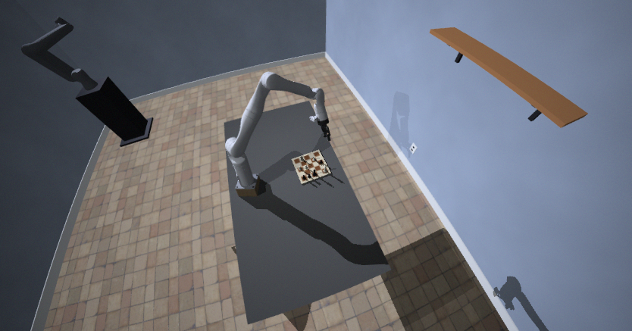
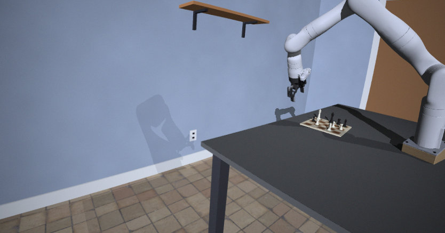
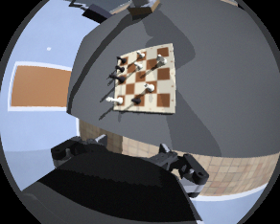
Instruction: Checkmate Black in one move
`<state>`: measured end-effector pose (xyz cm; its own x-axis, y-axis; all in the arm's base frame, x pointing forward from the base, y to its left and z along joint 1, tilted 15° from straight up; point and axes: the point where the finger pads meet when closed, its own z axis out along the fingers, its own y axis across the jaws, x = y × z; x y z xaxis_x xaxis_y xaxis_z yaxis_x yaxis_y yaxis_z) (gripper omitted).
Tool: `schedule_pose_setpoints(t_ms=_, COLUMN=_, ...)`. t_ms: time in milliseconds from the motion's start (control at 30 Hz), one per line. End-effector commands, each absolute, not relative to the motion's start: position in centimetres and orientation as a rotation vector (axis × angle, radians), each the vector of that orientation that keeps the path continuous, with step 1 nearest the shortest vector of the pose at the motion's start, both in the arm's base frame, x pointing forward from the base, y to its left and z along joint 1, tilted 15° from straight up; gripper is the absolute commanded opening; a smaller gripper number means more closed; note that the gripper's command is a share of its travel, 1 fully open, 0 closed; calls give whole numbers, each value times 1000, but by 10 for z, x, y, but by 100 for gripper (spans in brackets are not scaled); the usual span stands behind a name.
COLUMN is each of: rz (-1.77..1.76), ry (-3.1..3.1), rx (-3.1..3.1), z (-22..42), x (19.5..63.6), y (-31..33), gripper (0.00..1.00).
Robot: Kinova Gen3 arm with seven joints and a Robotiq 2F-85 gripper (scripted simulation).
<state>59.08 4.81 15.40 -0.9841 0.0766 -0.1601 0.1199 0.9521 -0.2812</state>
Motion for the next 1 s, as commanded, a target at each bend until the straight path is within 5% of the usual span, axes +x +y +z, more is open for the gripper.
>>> schedule_pose_setpoints(t_ms=0, rz=-459, ry=2990, rx=-29, z=142, x=581, y=67, gripper=100)
schedule_pose_setpoints(t_ms=967, rz=-569, ry=2601, rx=-1901, z=77, x=497, y=178, gripper=100)
